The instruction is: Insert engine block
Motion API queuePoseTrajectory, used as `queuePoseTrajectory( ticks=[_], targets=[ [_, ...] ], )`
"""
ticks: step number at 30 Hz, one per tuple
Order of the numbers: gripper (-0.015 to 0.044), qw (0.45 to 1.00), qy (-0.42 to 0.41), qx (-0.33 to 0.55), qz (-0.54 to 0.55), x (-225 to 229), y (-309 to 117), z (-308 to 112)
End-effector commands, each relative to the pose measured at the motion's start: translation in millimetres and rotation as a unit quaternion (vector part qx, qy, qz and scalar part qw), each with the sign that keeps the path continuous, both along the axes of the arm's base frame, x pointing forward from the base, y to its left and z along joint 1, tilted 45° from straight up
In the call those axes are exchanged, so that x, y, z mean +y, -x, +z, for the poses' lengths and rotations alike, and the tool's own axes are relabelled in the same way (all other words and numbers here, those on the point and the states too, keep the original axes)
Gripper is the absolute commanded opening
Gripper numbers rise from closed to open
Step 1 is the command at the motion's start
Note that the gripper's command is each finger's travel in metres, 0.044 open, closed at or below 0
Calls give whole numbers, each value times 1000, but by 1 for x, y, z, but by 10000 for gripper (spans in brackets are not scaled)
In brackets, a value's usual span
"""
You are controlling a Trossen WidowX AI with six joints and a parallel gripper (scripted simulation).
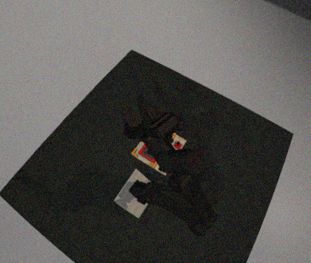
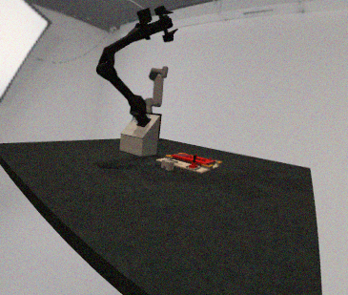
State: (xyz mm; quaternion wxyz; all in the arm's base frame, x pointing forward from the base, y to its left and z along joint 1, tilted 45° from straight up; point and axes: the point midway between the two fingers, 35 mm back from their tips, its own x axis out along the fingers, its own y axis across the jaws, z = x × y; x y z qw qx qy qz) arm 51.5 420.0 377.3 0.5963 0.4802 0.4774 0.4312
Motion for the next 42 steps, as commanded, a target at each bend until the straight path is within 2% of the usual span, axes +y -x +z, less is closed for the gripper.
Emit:
queuePoseTrajectory(
  ticks=[1, 10, 14, 21, 32, 42],
  targets=[
    [440, 997, 40, 10, -68, -4, -44, -27],
    [440, 977, 106, 20, -181, -29, -124, -70],
    [440, 968, 126, 26, -216, -40, -146, -83],
    [440, 932, 180, 49, -312, -79, -201, -119],
    [440, 847, 260, 91, -454, -163, -269, -172],
    [440, 746, 326, 133, -565, -255, -304, -214]
  ],
)
